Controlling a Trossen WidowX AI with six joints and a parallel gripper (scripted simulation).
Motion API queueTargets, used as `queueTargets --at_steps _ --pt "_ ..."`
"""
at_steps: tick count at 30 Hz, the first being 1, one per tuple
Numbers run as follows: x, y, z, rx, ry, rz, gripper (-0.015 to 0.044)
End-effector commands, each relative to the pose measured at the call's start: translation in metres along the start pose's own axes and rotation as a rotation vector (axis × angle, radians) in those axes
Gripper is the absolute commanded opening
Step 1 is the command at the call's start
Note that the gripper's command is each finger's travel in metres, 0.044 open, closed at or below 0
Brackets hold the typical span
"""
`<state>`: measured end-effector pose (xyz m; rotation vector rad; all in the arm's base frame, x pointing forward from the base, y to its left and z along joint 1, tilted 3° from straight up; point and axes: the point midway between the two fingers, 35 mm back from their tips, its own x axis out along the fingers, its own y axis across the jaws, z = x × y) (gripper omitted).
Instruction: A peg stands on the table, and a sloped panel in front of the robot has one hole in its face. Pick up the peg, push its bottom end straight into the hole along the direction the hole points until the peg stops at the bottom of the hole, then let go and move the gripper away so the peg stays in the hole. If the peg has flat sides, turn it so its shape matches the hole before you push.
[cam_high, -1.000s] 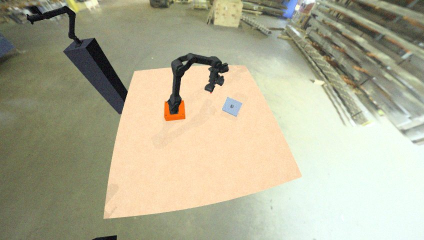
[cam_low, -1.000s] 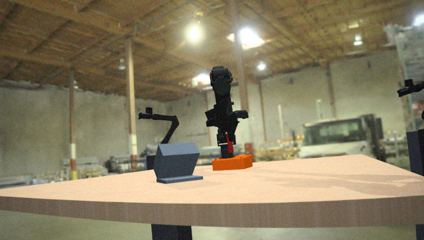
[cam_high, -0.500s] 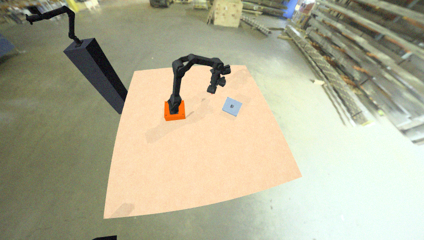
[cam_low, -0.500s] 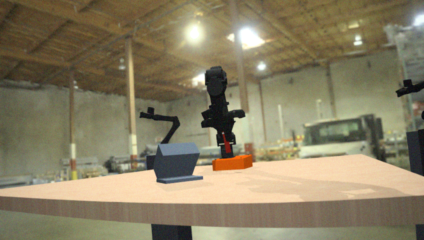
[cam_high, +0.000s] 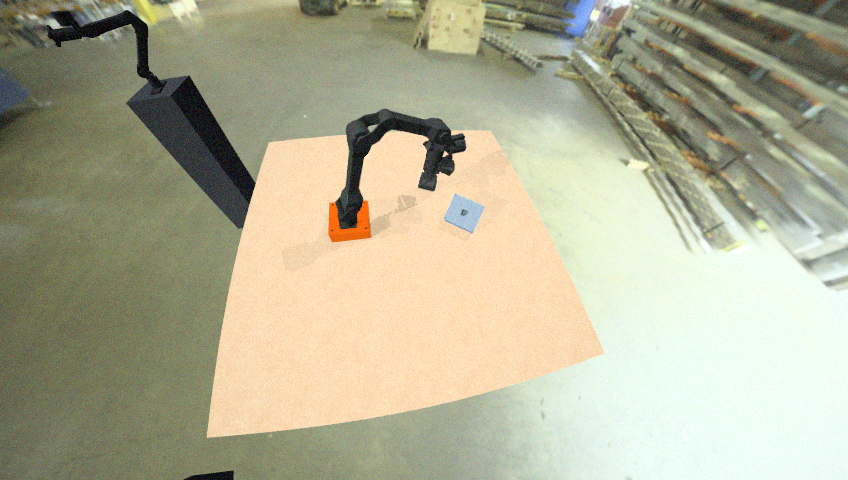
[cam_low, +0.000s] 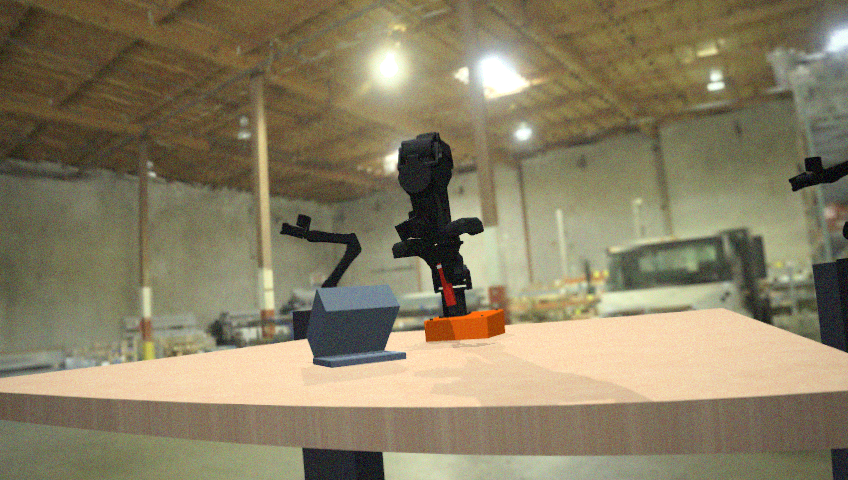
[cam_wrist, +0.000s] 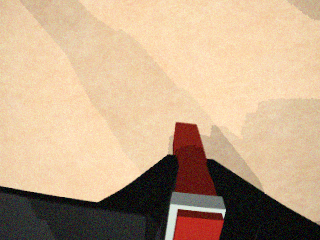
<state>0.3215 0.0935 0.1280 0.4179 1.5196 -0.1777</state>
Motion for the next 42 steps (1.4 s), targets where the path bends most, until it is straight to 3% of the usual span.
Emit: queueTargets --at_steps 1,42 --pt "-0.001 -0.003 0.004 -0.028 0.005 0.014 0.0" --pt "-0.011 -0.028 0.033 -0.274 0.005 0.139 0.0"
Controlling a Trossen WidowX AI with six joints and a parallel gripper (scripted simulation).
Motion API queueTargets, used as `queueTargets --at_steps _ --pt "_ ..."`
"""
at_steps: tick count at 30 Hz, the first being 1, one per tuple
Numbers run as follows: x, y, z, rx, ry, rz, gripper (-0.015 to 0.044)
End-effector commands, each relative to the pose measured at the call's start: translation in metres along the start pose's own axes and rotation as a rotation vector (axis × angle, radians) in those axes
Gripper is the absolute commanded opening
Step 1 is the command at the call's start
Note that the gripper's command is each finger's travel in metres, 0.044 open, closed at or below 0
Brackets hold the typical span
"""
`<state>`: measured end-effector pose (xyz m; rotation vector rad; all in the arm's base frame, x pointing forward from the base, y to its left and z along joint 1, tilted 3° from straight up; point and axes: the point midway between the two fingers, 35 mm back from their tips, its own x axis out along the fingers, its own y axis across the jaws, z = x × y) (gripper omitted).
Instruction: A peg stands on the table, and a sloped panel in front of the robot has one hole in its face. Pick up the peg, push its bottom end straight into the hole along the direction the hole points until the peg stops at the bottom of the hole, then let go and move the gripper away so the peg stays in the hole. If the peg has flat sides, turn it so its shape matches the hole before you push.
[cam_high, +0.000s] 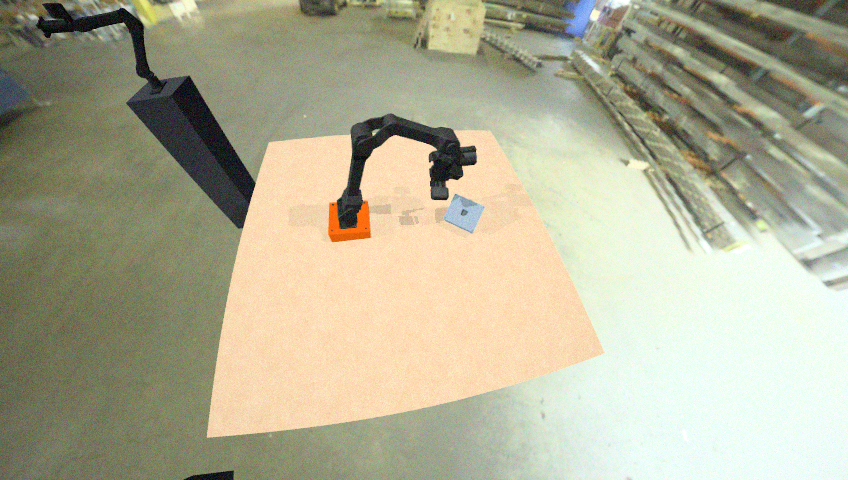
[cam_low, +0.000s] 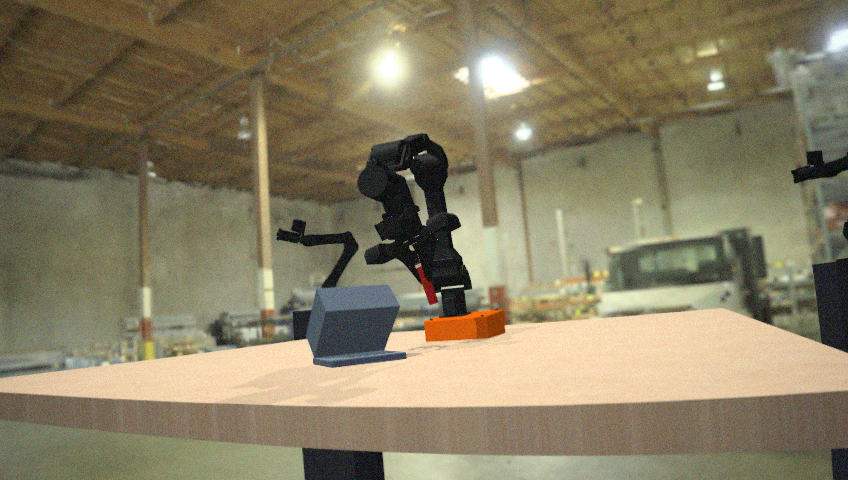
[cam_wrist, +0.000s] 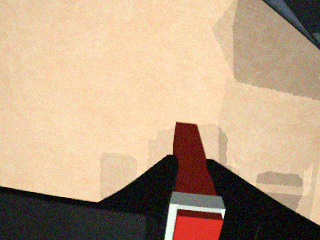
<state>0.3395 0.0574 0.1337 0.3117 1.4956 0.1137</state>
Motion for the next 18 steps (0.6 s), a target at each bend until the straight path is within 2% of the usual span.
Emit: queueTargets --at_steps 1,18 --pt "-0.002 -0.004 0.003 -0.028 -0.004 0.016 0.0" --pt "-0.009 -0.018 0.011 -0.133 -0.025 0.065 0.0"
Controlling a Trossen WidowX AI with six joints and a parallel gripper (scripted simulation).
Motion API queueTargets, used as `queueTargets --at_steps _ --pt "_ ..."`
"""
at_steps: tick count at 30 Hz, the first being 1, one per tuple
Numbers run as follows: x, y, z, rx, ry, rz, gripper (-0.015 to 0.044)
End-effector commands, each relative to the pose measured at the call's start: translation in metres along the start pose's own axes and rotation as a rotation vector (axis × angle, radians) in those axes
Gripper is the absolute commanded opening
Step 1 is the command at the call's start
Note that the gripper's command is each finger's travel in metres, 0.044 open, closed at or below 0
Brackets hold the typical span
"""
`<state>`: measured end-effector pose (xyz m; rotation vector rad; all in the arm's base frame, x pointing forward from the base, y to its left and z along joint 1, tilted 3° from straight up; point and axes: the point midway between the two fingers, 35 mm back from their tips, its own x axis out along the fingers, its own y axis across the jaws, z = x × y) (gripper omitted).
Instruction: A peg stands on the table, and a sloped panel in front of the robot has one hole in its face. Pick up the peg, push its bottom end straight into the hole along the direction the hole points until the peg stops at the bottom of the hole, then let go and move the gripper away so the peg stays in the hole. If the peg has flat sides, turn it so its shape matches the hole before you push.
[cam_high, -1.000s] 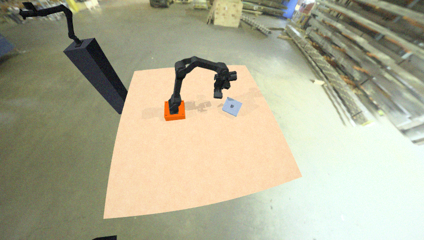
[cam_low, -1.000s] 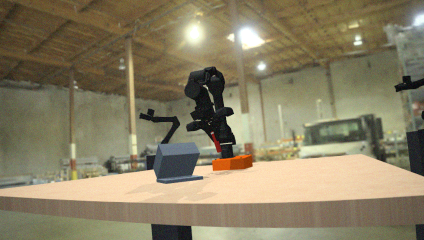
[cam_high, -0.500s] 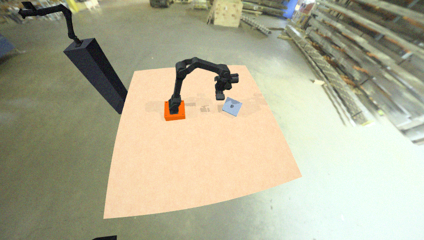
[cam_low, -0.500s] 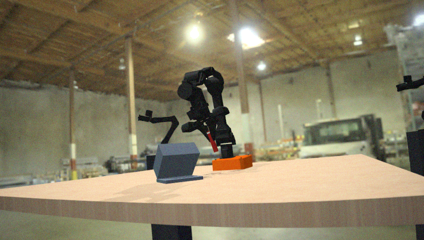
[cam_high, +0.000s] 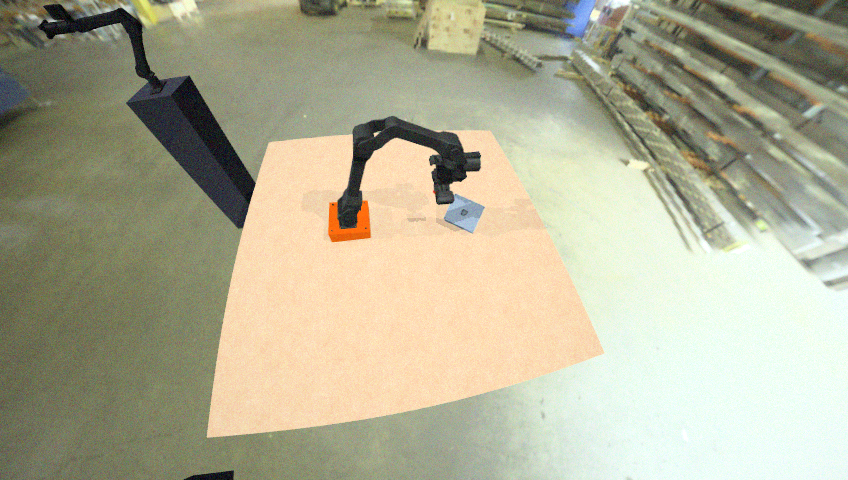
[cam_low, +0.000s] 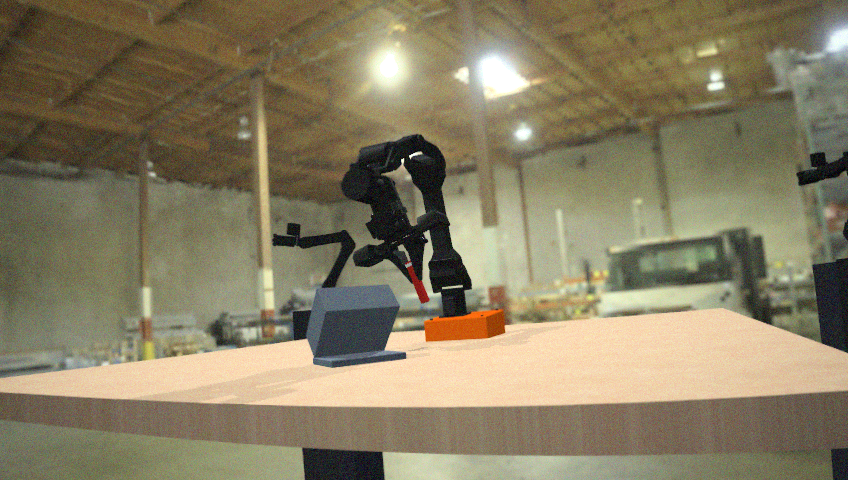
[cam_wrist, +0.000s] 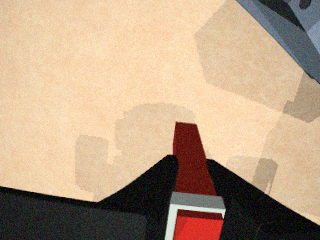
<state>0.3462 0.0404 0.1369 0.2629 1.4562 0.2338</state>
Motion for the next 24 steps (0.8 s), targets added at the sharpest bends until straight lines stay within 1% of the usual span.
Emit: queueTargets --at_steps 1,24 --pt "-0.003 -0.004 0.002 -0.029 -0.007 0.015 0.0" --pt "-0.014 -0.024 0.011 -0.172 -0.056 0.073 0.0"
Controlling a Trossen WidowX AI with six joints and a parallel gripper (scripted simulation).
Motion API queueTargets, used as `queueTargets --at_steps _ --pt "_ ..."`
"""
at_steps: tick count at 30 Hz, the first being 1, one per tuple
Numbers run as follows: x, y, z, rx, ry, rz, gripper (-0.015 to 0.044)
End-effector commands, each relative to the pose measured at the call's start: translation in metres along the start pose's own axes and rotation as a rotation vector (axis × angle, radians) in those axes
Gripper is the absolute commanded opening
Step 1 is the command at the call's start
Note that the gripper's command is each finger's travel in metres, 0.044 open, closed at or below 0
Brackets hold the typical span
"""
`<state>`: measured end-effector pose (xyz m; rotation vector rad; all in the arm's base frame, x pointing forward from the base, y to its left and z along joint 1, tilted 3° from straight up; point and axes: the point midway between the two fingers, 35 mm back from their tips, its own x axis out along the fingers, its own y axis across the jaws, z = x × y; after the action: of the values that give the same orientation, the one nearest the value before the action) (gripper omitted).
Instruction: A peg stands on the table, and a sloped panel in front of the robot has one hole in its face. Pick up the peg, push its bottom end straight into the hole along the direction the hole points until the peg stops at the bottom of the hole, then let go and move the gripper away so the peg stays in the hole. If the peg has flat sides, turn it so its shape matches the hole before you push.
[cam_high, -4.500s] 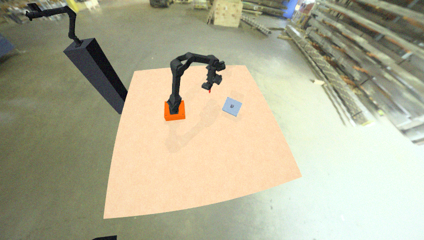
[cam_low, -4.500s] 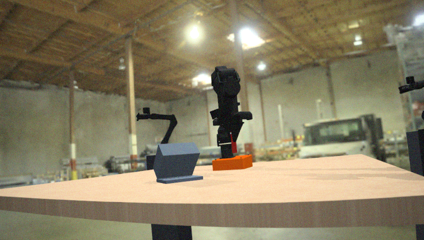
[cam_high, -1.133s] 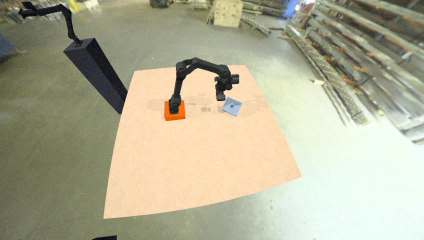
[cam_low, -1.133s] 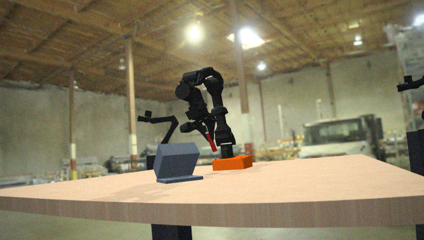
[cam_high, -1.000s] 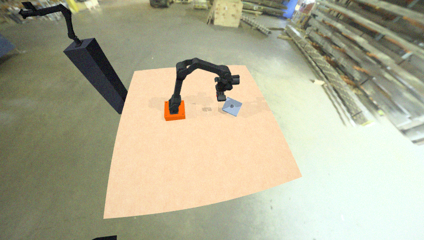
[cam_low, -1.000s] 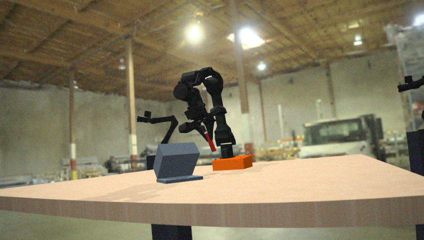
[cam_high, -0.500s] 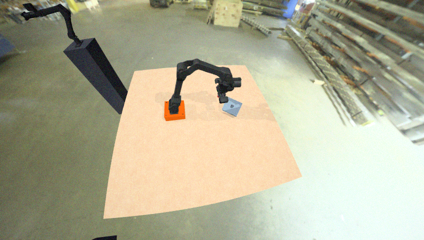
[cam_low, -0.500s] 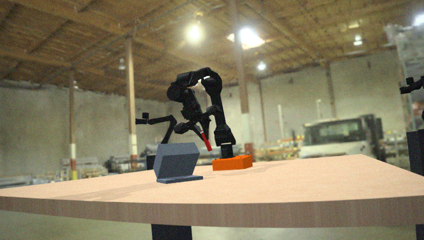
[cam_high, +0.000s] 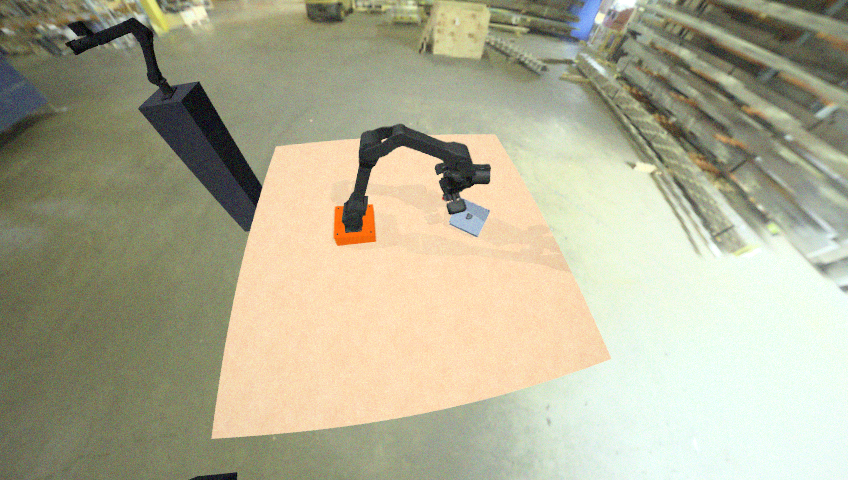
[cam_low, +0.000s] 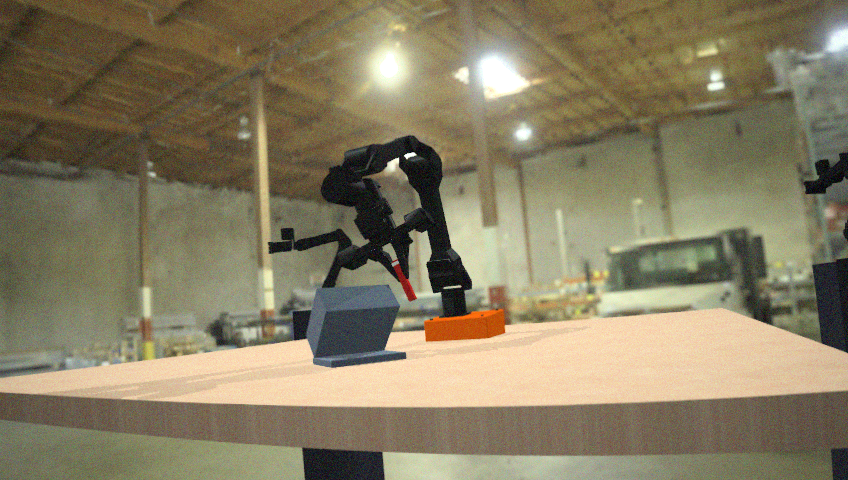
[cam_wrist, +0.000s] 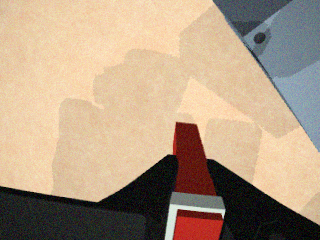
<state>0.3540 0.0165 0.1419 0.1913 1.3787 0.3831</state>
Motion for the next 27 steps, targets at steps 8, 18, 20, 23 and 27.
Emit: queueTargets --at_steps 8,18,20,23,27 --pt "-0.007 -0.011 0.003 -0.074 -0.031 0.027 0.0" --pt "-0.013 -0.02 0.005 -0.138 -0.06 0.045 0.0" --pt "-0.014 -0.022 0.005 -0.151 -0.066 0.048 0.0" --pt "-0.016 -0.025 0.005 -0.17 -0.075 0.053 0.0" --pt "-0.018 -0.029 0.006 -0.196 -0.088 0.058 0.0"
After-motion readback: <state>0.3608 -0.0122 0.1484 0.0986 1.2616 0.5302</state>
